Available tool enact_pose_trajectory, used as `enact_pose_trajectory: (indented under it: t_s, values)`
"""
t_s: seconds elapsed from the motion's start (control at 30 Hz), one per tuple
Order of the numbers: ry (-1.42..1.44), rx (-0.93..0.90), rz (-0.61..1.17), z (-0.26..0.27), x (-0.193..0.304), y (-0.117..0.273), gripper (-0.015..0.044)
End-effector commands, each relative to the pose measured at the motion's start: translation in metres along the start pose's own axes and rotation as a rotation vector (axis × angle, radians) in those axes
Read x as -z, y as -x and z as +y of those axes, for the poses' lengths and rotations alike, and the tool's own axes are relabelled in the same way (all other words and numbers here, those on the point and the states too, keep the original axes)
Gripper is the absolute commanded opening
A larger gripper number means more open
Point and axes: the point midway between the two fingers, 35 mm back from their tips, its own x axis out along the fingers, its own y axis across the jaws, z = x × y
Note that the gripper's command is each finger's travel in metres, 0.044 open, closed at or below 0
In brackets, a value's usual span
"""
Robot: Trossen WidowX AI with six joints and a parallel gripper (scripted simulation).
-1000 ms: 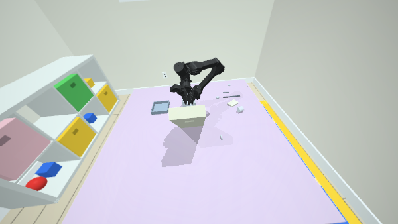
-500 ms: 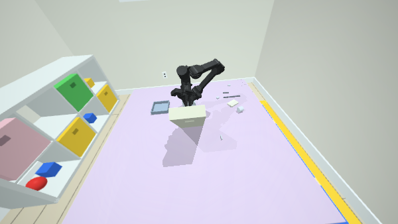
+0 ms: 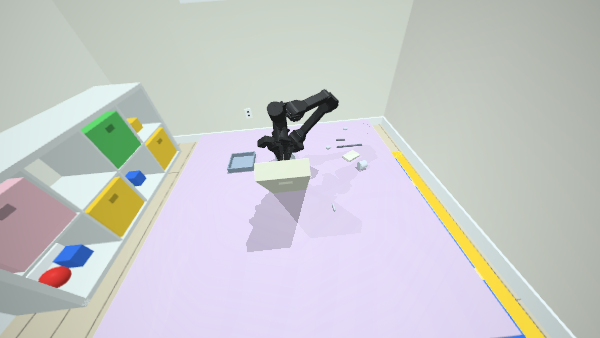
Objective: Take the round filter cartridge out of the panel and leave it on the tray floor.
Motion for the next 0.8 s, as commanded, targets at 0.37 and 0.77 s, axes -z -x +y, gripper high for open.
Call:
enact_pose_trajectory:
  t_s: [0.37,0.77]
  values:
    - [-0.009,-0.003,-0.006,0.0017,-0.0017,-0.001,0.009]
    - [-0.009,-0.003,-0.006,0.0015,-0.0012,-0.0029,0.009]
